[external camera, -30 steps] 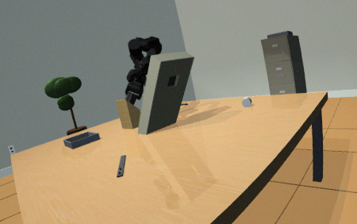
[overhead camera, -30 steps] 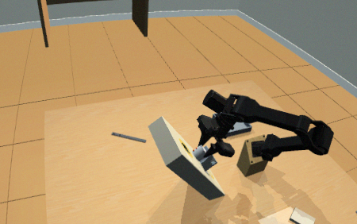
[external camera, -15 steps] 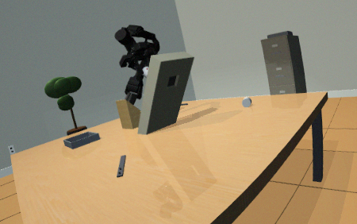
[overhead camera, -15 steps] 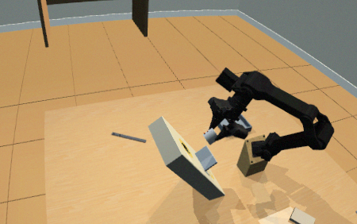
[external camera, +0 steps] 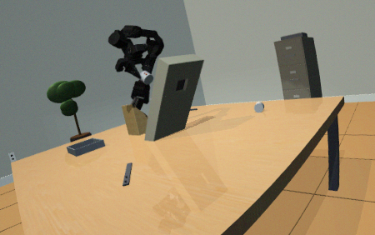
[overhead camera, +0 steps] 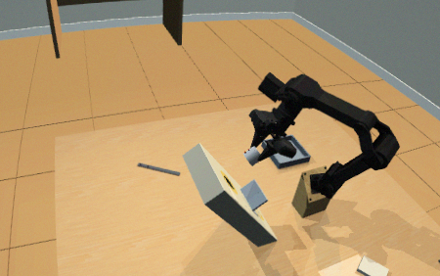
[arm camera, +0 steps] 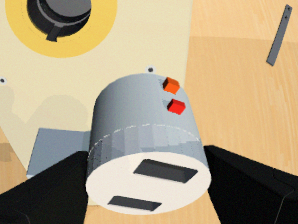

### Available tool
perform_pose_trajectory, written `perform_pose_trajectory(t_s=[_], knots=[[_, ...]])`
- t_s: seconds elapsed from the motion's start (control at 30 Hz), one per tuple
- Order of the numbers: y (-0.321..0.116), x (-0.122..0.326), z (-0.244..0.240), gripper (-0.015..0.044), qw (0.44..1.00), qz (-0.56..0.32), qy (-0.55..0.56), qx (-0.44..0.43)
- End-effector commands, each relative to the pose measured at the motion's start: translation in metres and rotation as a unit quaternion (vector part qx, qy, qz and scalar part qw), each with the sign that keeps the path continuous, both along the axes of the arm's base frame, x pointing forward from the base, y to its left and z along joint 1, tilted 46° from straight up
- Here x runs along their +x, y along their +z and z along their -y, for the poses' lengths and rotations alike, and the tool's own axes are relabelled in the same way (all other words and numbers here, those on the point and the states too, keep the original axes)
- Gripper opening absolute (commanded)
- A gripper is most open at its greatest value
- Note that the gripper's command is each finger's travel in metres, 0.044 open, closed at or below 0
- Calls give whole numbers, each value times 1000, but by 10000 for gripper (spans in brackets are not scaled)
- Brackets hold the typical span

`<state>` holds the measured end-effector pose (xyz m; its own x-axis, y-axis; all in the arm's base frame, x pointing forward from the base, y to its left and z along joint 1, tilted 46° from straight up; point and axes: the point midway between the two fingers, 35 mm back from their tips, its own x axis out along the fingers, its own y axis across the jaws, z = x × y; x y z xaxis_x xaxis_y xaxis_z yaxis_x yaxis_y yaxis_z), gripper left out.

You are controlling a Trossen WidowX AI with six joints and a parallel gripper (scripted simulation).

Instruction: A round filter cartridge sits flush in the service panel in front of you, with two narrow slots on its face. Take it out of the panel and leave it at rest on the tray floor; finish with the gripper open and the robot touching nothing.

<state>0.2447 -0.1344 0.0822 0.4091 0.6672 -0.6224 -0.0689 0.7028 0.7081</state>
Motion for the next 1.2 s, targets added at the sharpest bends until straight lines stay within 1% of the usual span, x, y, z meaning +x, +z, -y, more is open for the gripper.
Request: perform_pose_trajectory(t_s=[0.0, 0.17, 0.2, 0.23, 0.53, 0.77, 1.0, 1.1, 1.17], knots=[[-13, 3, 15, 0, 1000, 6, -1, -7], [-31, 3, 26, 0, 1000, 6, -1, -8], [-24, 1, 17, 0, 1000, -2, -2, -1], [-26, 0, 20, 0, 1000, -11, -8, -2], [-67, -29, 67, 0, 979, -156, -126, -23], [-94, -56, 102, 0, 938, -256, -232, -39], [-120, -87, 137, 0, 873, -343, -343, -55], [-128, -99, 147, 0, 847, -368, -379, -61], [-129, -99, 148, 0, 845, -369, -382, -61]])
